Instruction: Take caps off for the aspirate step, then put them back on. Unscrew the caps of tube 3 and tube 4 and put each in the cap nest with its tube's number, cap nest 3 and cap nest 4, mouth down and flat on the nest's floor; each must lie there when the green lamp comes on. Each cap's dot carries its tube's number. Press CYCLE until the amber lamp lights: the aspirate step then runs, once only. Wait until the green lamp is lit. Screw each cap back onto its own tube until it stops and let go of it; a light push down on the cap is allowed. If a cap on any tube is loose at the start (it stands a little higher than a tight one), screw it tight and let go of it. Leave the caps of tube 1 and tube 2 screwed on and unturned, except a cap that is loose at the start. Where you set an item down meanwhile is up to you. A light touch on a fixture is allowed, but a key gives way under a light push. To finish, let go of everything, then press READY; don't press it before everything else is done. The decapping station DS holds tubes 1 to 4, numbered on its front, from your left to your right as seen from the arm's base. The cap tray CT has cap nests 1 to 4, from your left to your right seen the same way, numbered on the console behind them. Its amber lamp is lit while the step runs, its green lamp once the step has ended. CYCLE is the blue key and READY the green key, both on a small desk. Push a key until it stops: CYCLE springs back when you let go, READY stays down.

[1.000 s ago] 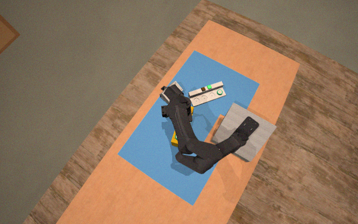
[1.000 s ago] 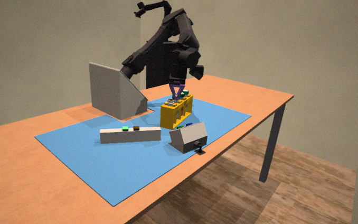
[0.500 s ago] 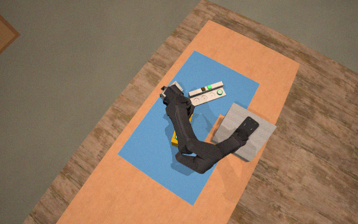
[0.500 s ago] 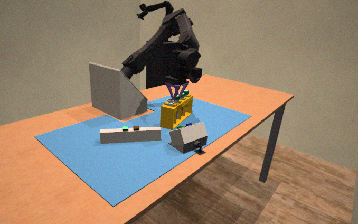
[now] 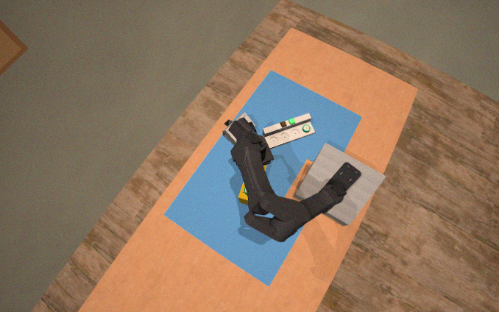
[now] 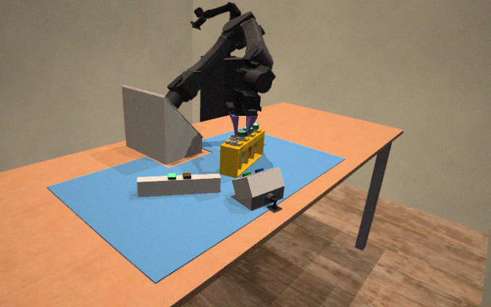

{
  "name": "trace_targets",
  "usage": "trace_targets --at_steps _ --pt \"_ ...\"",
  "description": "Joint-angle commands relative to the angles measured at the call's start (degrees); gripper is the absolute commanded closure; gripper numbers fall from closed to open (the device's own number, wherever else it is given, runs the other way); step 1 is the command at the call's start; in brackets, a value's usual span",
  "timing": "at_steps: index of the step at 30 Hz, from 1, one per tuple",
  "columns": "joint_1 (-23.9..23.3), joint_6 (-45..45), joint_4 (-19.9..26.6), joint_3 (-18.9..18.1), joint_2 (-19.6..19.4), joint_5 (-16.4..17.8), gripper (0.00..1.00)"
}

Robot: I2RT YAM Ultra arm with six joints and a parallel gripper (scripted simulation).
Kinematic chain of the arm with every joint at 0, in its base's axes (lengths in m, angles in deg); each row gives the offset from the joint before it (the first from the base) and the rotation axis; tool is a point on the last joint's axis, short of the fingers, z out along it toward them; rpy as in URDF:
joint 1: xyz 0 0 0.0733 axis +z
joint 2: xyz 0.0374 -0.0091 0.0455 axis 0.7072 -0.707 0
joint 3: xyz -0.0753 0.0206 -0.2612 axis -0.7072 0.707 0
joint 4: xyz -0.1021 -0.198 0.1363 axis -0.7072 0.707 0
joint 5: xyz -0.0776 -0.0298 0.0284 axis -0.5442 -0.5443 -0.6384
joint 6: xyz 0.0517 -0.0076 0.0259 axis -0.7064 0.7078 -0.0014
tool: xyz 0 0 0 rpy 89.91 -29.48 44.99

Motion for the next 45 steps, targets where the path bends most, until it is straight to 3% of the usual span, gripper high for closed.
trace_targets --at_steps 1,14,16,27,36,37,45 --pt "-0.75 -11.85 -0.06 -0.17 0.46 -0.18 1.0" --pt "-0.71 -49.14 -0.15 -0.12 0.44 -0.17 1.0" --pt "-0.71 -49.14 -0.15 -0.12 0.44 -0.17 1.0" --pt "-0.66 -80.18 -0.25 -0.07 0.43 -0.16 1.0" --pt "-0.66 -80.19 -0.26 -0.06 0.44 -0.16 1.0" --pt "-0.65 -80.19 -0.26 -0.06 0.44 -0.16 0.51" --pt "-0.65 -80.19 -0.27 -0.06 0.43 -0.16 0.51"
